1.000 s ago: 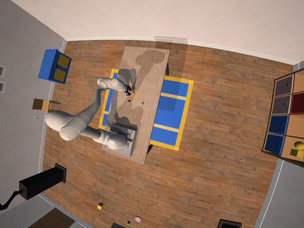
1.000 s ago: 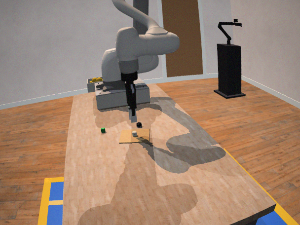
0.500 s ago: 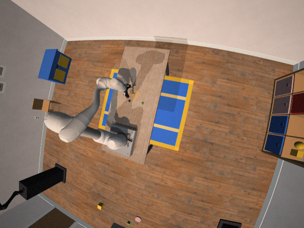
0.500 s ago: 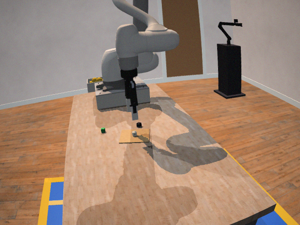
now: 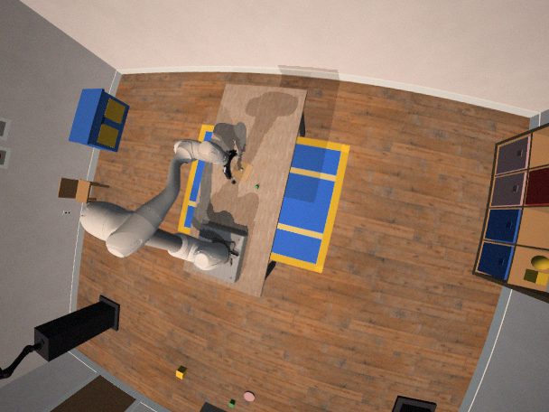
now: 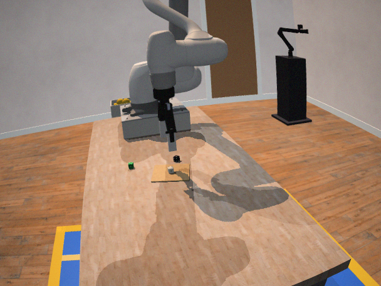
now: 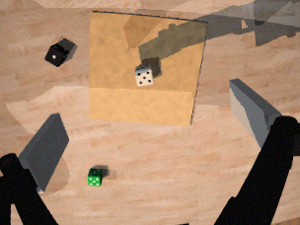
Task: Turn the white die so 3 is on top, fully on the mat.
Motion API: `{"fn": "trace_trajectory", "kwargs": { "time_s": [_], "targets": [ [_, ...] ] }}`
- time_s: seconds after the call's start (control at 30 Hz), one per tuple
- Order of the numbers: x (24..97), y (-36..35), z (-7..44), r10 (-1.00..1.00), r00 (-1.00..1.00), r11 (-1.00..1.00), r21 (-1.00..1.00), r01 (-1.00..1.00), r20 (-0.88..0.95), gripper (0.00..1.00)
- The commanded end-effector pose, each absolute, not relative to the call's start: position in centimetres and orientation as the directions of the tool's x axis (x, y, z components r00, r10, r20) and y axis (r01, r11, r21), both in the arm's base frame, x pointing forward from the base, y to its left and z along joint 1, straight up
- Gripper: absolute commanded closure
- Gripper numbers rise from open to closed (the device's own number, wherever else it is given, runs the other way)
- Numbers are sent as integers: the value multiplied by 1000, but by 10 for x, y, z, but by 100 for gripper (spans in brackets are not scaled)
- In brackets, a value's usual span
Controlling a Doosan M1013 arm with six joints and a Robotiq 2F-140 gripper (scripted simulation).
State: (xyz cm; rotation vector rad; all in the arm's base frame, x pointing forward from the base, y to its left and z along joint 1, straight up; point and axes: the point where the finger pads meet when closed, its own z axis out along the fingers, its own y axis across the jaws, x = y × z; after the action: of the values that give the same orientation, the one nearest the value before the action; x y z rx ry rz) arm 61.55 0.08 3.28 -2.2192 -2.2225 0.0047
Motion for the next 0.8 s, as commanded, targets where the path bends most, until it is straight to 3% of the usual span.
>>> {"fn": "trace_trajectory", "kwargs": {
  "time_s": [0.0,0.53,0.77],
  "targets": [
    [615,1,33,1000,-6,6,-3,1000,-1,0],
    [615,1,31,926,-378,378,-3,926,0,0],
    [615,1,30,778,-628,628,-3,778,1,0]
  ]
}}
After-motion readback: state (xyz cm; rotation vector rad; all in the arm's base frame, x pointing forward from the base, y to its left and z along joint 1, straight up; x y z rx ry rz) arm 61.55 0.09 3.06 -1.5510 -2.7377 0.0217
